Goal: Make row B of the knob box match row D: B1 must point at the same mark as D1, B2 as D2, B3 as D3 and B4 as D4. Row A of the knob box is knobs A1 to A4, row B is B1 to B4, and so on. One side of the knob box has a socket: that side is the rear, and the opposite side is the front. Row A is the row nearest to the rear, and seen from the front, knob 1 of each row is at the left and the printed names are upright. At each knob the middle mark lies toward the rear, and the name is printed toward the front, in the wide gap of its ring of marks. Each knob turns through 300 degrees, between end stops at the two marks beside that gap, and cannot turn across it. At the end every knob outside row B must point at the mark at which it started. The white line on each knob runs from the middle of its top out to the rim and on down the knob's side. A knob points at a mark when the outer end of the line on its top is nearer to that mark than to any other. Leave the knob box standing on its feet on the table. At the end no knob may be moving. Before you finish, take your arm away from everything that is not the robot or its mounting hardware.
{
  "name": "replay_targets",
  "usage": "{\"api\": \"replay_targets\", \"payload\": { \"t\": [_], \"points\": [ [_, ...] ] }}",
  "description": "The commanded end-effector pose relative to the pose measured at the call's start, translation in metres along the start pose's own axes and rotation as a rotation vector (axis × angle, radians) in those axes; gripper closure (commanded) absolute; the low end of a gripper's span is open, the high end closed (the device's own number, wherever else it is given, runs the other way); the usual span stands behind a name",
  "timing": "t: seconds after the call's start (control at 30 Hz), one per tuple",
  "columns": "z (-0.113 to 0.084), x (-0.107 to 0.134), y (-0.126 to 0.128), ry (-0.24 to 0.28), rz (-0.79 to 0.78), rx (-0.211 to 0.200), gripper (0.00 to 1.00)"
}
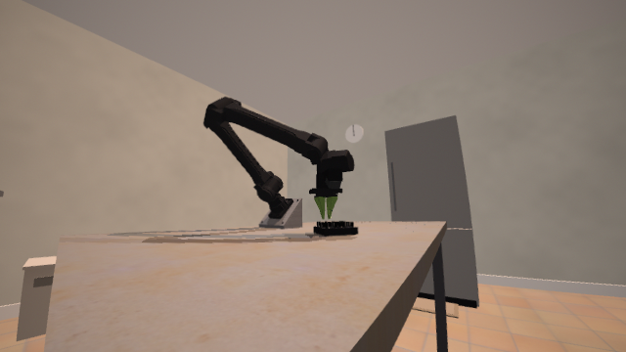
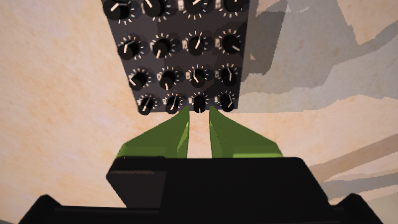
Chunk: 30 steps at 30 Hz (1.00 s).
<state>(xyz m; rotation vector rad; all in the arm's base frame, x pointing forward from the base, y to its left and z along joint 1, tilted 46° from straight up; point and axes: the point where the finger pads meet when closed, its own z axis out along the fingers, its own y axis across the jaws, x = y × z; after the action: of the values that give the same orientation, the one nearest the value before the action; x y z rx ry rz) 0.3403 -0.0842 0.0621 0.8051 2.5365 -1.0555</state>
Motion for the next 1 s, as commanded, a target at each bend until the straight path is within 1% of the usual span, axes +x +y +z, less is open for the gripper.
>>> {"api": "replay_targets", "payload": {
  "t": [0.0, 0.73, 0.97],
  "points": [
    [0.0025, -0.0026, 0.0020, -0.004, -0.003, 0.003, 0.81],
    [0.0027, -0.0009, 0.0020, -0.003, -0.004, 0.003, 0.81],
    [-0.0055, 0.0029, 0.0067, -0.021, 0.002, -0.013, 0.81]
  ]
}}
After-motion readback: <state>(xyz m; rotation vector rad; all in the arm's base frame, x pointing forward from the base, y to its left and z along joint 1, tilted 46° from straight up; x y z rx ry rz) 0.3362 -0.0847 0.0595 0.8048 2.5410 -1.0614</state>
